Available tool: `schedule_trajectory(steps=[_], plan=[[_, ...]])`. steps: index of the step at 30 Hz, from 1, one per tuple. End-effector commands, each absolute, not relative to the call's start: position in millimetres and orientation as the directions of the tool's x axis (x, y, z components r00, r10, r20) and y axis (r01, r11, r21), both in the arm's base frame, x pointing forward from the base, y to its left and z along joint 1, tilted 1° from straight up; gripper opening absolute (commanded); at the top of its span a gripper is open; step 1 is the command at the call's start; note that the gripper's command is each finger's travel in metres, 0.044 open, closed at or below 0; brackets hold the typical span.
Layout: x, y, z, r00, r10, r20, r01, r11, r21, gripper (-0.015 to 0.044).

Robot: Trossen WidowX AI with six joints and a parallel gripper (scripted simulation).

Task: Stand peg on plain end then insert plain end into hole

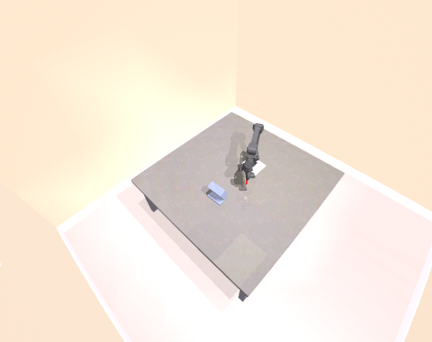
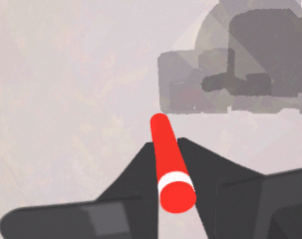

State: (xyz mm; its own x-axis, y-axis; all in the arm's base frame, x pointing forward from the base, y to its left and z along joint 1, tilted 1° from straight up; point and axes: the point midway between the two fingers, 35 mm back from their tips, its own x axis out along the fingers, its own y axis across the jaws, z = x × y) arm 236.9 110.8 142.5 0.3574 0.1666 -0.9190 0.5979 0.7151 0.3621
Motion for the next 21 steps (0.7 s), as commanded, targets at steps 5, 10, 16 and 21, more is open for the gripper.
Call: schedule_trajectory(steps=[5,10,16,21], plan=[[243.1,103.6,141.0,0.412,0.17,-0.895,0.624,0.664,0.413,0.0],[246.7,100.2,140.5,0.442,0.174,-0.88,0.633,0.635,0.443,0.0],[250.8,96.0,140.1,0.477,0.176,-0.861,0.641,0.6,0.478,0.0],[254.2,92.4,139.9,0.506,0.177,-0.844,0.646,0.57,0.507,0.0]])
